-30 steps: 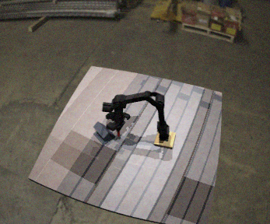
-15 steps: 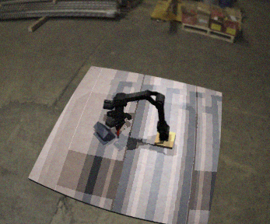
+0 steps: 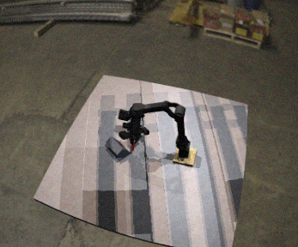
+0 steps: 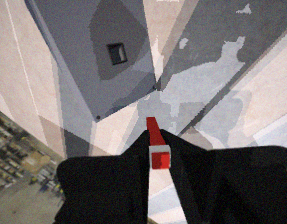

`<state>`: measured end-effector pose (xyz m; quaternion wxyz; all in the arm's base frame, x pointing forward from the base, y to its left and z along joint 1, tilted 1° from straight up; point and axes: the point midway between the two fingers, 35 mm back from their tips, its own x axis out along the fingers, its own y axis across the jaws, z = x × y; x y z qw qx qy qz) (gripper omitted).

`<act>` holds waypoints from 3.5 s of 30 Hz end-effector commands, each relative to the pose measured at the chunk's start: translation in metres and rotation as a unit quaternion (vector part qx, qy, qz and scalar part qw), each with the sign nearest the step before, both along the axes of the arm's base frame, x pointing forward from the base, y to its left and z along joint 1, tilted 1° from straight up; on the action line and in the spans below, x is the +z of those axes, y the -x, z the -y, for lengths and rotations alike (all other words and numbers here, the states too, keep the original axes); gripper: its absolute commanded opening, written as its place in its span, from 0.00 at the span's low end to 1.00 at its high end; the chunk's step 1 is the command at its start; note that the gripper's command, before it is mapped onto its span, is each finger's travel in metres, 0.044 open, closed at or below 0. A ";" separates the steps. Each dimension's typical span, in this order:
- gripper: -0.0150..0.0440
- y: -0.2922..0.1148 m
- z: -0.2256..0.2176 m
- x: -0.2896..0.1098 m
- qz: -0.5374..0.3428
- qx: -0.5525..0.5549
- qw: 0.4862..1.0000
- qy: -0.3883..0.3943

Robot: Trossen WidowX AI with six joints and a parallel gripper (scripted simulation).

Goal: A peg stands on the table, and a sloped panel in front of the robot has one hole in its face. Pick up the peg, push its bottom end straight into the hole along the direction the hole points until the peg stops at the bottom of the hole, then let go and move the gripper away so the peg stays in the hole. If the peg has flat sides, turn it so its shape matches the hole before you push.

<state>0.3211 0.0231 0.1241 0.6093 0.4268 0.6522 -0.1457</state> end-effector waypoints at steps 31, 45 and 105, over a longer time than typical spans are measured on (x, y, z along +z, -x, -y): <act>0.25 -0.003 0.030 -0.007 -0.041 -0.187 0.975 -0.109; 0.25 -0.004 0.043 -0.006 -0.056 -0.259 0.951 -0.156; 0.25 -0.003 0.099 -0.002 -0.115 -0.490 0.793 -0.344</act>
